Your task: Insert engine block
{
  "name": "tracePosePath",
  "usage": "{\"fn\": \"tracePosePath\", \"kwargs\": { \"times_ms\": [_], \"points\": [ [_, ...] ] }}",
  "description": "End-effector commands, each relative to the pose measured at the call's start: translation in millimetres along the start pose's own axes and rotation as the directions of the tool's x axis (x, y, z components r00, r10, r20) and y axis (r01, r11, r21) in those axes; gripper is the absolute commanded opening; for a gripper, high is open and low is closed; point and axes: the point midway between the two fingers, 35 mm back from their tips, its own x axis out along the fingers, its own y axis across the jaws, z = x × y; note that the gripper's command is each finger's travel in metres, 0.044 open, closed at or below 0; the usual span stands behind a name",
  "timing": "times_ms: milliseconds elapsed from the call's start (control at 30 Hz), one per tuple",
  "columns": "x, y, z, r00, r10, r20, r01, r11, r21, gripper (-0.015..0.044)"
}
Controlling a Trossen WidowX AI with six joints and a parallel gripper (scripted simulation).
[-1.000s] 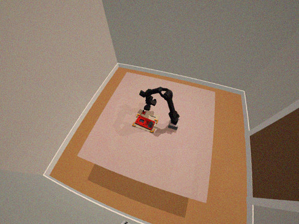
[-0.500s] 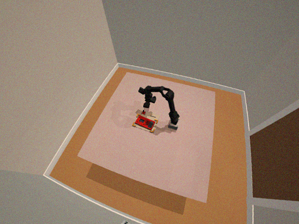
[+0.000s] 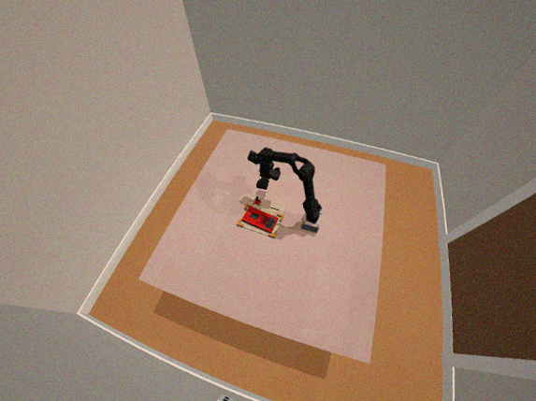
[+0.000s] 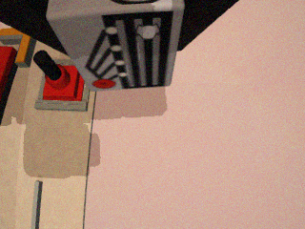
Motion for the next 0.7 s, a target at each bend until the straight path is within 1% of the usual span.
{"fn": "tracePosePath", "kwargs": {
  "times_ms": [0,100,233,467,667],
  "points": [
    [-15.3,-0.3,0.8,1.0,0.006,-0.006,-0.006,1.0,0.005,0.0],
    [-19.8,-0.7,1.6,1.0,0.006,-0.006,-0.006,1.0,0.005,0.0],
    [-15.5,-0.7,1.4,1.0,0.006,-0.006,-0.006,1.0,-0.028,0.0],
    [-9.7,-0.7,1.2,1.0,0.006,-0.006,-0.007,0.97,-0.242,0.0],
    [-7.5,-0.8,1.2,1.0,0.006,-0.006,-0.008,0.9,-0.436,0.0]
  ]
}}
